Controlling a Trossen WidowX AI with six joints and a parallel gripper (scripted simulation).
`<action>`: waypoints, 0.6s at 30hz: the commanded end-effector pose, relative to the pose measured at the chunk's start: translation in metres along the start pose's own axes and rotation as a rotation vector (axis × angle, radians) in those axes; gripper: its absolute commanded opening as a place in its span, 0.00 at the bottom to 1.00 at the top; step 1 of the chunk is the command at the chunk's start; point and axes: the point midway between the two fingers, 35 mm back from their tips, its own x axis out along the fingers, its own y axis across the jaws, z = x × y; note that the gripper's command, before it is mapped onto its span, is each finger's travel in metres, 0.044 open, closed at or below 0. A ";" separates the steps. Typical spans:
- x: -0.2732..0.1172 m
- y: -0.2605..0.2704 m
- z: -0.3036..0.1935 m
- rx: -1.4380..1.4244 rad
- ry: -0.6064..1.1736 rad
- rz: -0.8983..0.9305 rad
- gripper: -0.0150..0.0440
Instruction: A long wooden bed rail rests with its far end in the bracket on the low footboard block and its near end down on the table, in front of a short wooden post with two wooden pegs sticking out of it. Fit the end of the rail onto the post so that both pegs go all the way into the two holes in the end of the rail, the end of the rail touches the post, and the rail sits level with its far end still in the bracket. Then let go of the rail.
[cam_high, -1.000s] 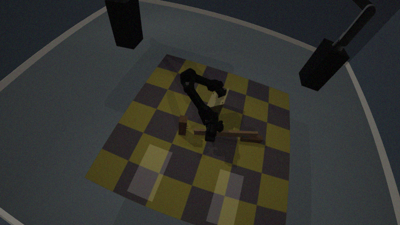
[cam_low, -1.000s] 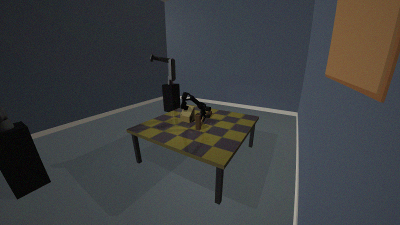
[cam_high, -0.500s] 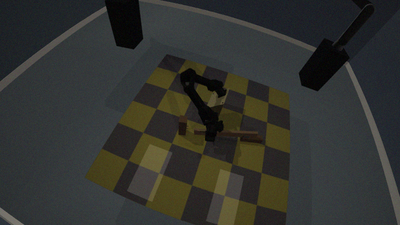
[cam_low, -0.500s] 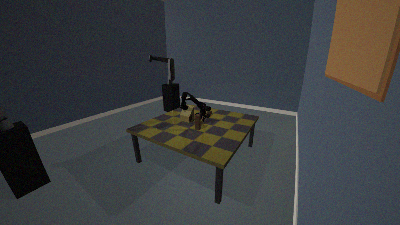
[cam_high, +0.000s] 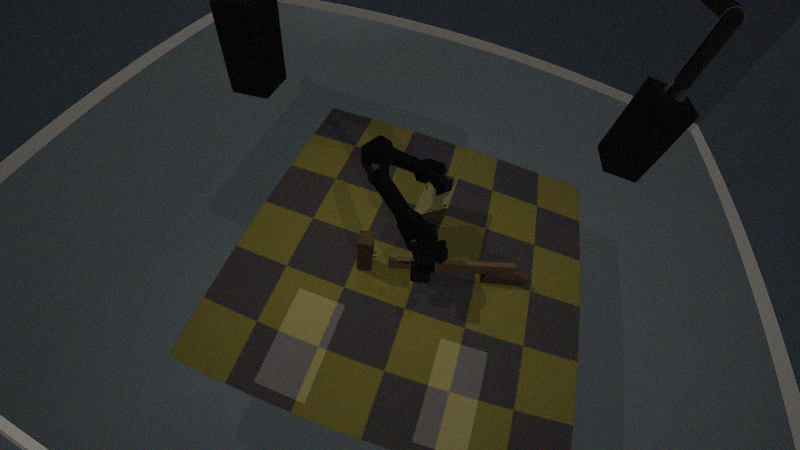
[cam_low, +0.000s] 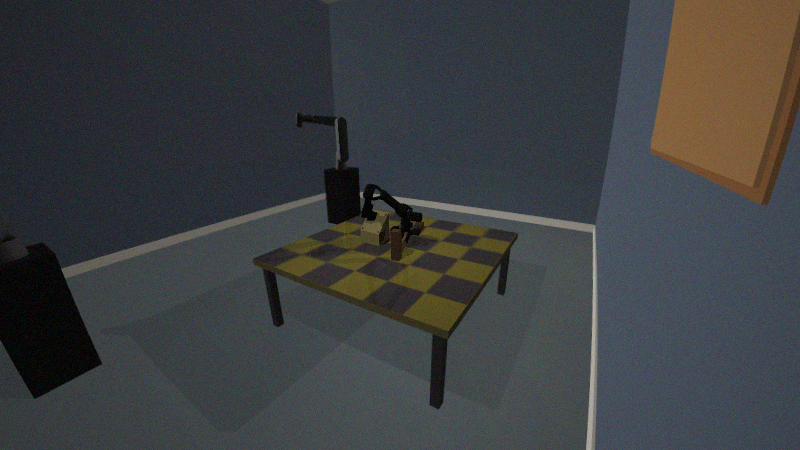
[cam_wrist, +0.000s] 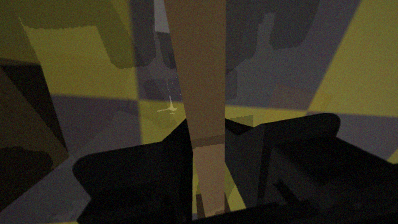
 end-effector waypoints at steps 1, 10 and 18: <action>-0.006 -0.003 0.001 -0.002 -0.005 -0.012 0.25; -0.010 -0.004 0.001 -0.002 -0.006 -0.012 0.25; -0.014 -0.005 0.001 -0.001 -0.006 -0.012 0.25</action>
